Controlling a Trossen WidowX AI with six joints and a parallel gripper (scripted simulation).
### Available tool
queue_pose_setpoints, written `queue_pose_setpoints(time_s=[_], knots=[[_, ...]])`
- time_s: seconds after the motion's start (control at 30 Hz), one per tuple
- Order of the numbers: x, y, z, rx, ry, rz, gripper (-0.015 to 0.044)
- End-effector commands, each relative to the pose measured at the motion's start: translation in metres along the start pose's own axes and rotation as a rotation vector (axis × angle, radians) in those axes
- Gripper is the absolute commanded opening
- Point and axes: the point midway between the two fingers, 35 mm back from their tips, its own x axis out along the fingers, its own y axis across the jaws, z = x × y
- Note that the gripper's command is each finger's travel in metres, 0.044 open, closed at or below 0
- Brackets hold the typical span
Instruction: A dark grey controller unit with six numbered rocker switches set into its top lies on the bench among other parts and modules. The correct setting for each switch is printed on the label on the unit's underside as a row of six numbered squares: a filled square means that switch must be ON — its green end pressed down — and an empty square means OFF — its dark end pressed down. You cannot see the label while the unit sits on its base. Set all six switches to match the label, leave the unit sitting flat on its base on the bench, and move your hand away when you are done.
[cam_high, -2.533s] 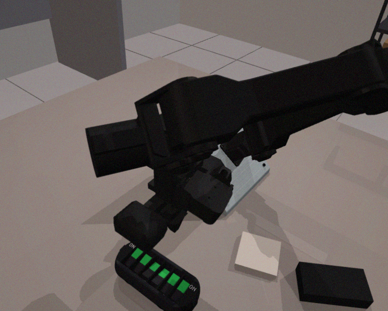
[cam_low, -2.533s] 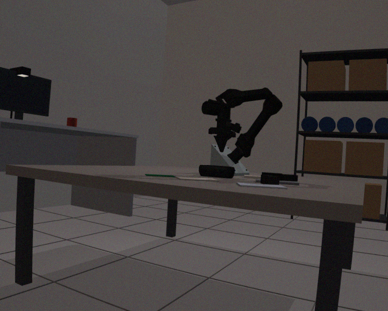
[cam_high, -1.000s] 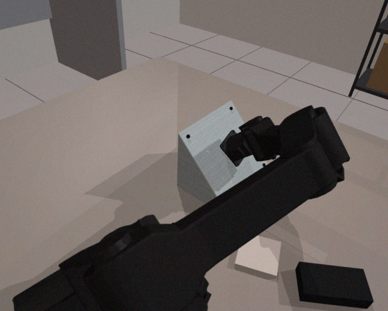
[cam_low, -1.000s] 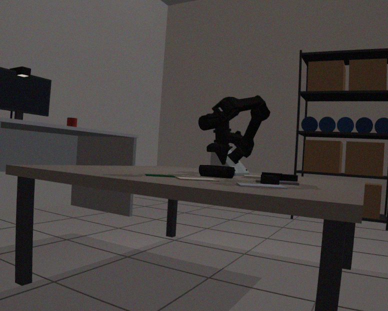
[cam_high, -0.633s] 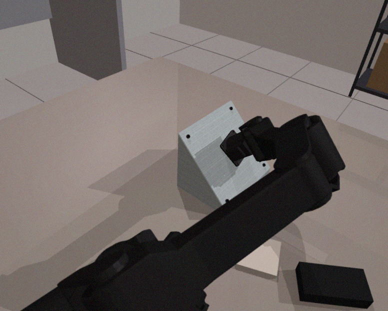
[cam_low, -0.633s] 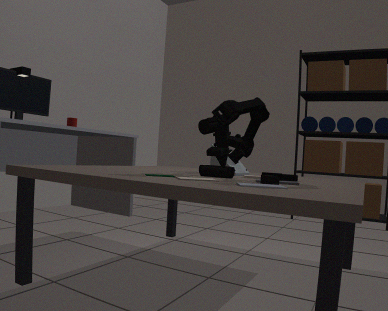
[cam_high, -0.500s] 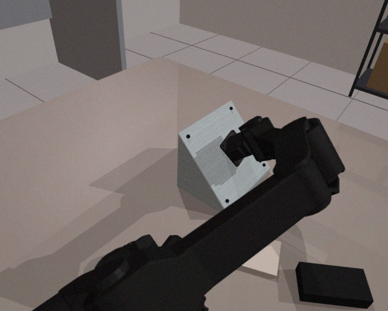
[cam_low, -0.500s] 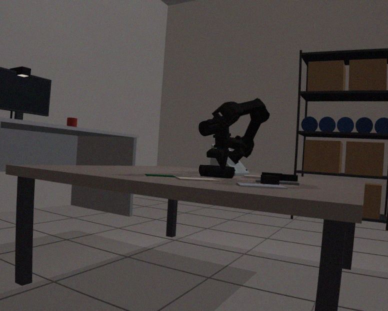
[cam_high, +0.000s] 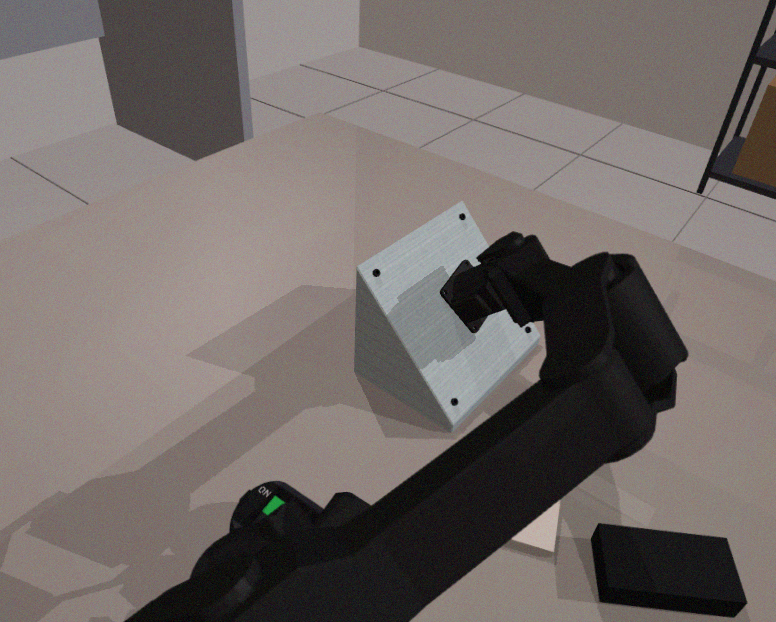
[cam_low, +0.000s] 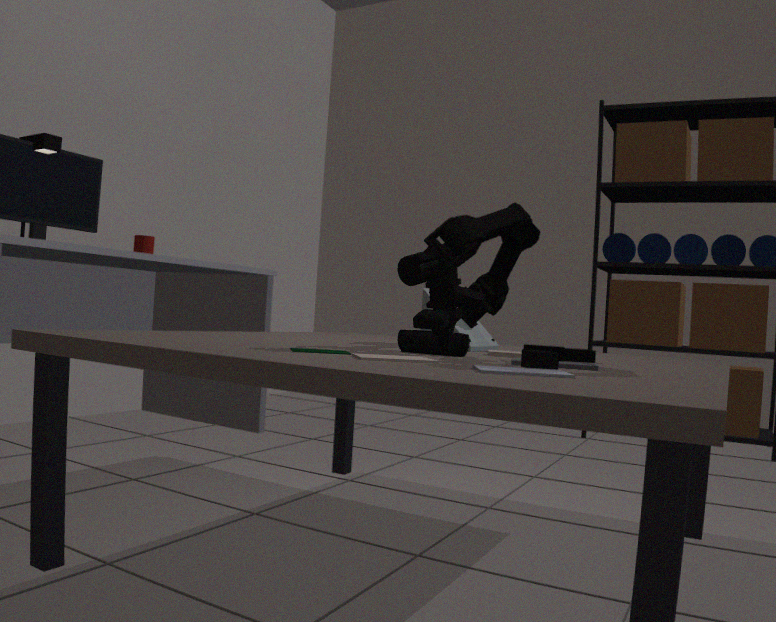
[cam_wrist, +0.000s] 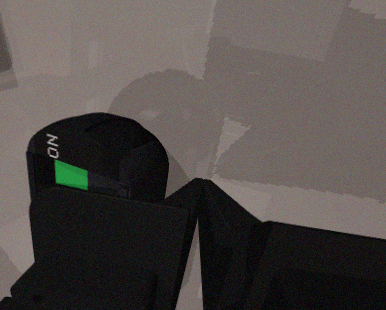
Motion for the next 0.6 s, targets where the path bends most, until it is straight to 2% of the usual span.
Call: queue_pose_setpoints(time_s=[0.0, 0.57], knots=[[0.0068, -0.0010, -0.0005, 0.004, -0.005, 0.004, 0.0000], [0.0092, 0.0032, -0.0004, 0.004, -0.005, 0.005, 0.0000]])
